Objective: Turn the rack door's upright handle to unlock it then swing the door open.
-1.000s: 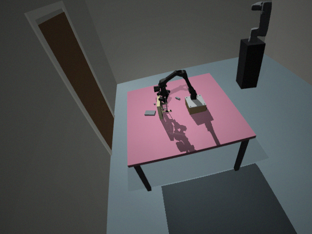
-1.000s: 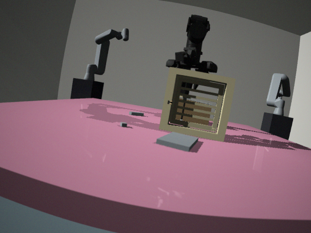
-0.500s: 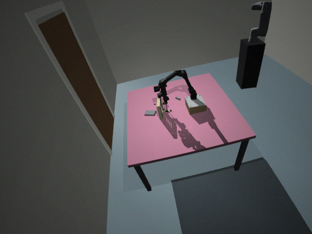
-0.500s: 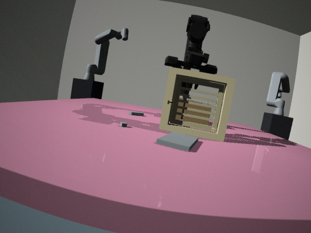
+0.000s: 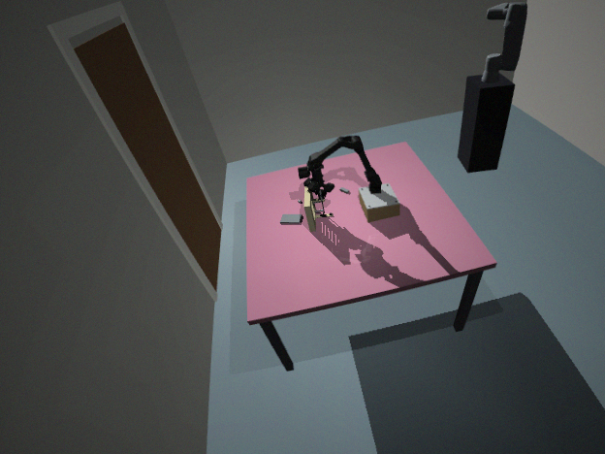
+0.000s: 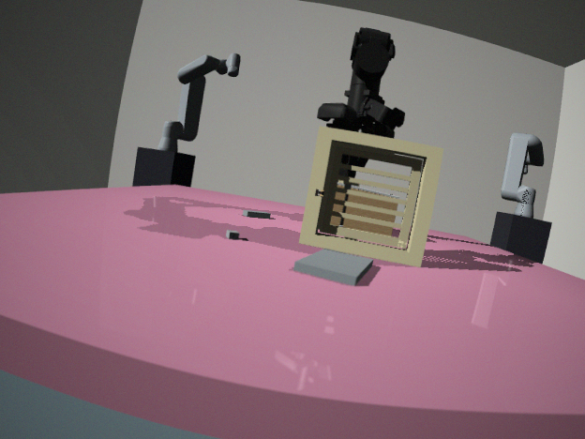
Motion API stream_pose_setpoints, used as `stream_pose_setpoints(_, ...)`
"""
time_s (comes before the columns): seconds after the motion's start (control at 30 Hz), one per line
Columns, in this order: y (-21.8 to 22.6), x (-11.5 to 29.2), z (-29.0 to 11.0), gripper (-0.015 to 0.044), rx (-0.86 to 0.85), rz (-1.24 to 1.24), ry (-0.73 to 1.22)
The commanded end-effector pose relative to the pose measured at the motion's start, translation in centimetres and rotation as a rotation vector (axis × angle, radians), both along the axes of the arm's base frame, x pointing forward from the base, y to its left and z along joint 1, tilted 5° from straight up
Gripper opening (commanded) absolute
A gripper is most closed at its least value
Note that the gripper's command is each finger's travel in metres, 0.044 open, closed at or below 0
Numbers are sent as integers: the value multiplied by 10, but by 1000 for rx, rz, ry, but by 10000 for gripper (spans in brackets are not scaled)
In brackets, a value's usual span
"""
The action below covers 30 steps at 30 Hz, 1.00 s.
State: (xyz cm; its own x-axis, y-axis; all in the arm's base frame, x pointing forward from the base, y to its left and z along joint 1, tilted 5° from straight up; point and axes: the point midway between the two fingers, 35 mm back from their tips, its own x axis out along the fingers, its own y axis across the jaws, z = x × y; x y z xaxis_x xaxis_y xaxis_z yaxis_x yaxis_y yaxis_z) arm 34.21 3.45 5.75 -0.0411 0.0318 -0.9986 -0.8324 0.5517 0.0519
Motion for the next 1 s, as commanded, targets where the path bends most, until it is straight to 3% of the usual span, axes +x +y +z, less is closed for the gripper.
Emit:
stream_pose_setpoints(0.0, 0, 0, 0, 280, 6, 184, -4)
stream_pose_setpoints(0.37, 0, 0, 0, 280, 29, 720, -21)
stream_pose_setpoints(0.6, 0, 0, 0, 280, 30, 752, -22)
stream_pose_setpoints(0.83, 0, 0, 0, 97, 30, 752, -22)
stream_pose_setpoints(0.97, 0, 0, 0, 70, 30, 752, -22)
